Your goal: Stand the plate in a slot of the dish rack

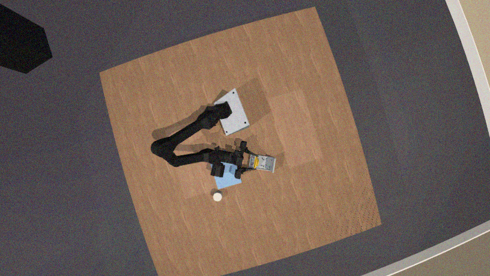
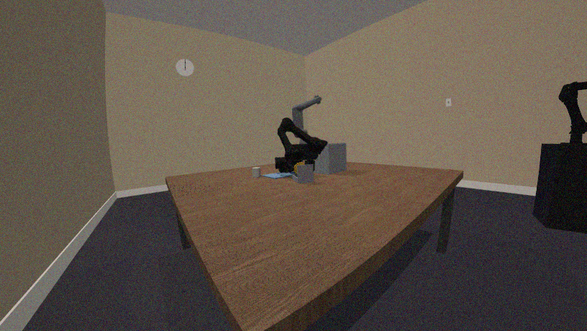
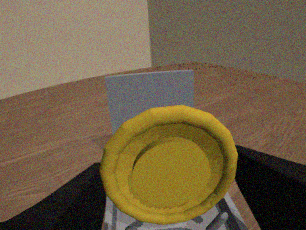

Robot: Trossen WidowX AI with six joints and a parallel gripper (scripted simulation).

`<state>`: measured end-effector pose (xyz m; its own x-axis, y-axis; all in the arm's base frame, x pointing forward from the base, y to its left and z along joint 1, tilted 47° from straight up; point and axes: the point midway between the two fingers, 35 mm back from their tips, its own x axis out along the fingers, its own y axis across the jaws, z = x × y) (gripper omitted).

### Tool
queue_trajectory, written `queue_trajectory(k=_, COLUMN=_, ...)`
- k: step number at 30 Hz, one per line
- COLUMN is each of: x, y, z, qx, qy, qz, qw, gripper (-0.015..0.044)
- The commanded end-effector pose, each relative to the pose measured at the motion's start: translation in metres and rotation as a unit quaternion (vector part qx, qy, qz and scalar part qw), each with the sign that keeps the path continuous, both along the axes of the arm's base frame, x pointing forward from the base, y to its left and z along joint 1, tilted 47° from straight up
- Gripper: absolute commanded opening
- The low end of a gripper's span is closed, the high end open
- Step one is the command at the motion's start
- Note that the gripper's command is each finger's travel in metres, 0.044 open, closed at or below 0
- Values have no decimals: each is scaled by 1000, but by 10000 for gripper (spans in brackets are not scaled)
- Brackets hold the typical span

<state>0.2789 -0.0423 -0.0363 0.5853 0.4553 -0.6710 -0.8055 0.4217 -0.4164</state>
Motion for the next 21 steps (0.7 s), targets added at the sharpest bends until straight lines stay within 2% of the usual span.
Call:
queue_trajectory(k=1, x=0, y=0, z=0, qx=0, qy=0, qz=-1, qw=1000, gripper=26)
queue_trajectory(k=15, x=0, y=0, z=0, qx=0, qy=0, qz=0, qw=1000, gripper=394)
queue_trajectory(k=21, x=0, y=0, z=0, qx=0, qy=0, qz=0, qw=1000, gripper=400)
